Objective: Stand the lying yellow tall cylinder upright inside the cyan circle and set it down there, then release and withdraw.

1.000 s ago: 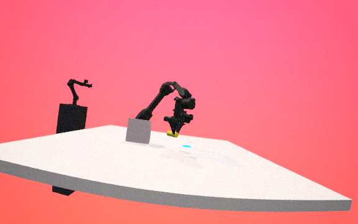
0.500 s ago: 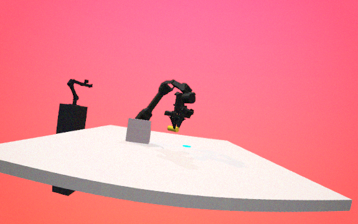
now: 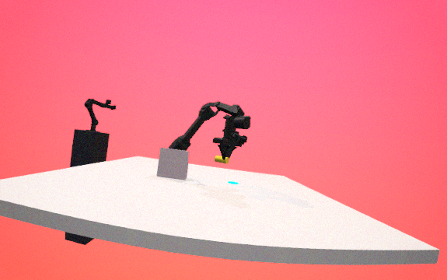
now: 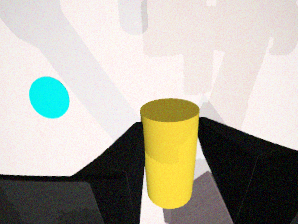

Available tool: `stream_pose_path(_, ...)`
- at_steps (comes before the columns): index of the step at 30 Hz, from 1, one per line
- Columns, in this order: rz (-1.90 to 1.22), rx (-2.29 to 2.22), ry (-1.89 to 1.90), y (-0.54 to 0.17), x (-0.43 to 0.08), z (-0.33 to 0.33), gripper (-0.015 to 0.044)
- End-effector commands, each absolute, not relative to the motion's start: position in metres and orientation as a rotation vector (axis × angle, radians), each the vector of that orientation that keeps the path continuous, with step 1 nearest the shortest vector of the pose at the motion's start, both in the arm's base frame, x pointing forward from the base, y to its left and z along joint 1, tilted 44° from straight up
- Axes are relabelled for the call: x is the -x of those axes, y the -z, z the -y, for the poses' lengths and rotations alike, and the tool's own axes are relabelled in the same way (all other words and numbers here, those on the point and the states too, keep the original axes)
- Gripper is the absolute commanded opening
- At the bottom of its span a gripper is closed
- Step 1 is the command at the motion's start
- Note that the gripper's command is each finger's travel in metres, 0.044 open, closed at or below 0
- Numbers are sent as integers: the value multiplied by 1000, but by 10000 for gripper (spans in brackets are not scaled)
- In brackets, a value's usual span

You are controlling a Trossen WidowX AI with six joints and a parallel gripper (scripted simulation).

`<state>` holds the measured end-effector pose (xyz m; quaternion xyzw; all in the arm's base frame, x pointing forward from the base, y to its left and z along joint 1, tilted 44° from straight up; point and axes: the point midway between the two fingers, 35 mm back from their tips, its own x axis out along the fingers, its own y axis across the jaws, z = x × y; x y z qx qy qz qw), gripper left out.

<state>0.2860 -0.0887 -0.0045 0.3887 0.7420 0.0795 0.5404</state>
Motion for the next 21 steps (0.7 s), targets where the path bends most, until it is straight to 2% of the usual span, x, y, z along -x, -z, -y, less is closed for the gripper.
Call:
stream_pose_path(1,-1747,-910,-202,-6,-296,83,105)
stream_pose_path(21,-1721,-844,-285,-46,-325,44,105)
